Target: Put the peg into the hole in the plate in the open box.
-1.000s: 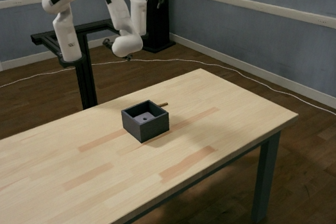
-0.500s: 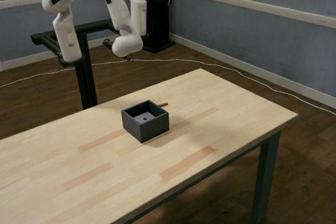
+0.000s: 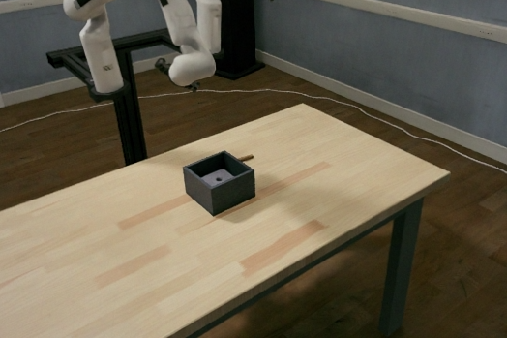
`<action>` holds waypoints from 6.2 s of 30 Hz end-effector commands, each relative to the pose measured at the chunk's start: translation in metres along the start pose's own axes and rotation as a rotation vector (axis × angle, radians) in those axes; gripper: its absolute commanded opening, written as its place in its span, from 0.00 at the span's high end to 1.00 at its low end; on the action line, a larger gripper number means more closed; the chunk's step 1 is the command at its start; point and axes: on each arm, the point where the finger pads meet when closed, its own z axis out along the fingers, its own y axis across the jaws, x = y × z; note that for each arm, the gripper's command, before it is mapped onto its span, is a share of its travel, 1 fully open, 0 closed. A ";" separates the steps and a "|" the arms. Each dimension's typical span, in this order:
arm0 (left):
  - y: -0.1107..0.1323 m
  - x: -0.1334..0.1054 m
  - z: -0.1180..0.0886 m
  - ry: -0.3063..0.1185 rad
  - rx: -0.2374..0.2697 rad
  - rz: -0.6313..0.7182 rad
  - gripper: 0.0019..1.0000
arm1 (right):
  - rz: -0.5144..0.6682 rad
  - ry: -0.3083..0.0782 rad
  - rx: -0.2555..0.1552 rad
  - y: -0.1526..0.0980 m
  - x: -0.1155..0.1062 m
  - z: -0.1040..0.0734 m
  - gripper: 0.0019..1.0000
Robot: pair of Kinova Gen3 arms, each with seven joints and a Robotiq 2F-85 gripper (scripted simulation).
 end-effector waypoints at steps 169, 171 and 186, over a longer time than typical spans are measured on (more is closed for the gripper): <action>-0.154 -0.014 -0.103 -0.203 0.121 0.249 0.00 | -0.613 -1.076 -0.346 0.276 -0.009 0.058 0.00; -0.154 -0.014 -0.103 -0.203 0.121 0.249 0.00 | -0.613 -1.076 -0.346 0.276 -0.009 0.058 0.00; -0.154 -0.014 -0.103 -0.203 0.121 0.249 0.00 | -1.315 -1.215 0.086 0.280 -0.005 0.054 0.00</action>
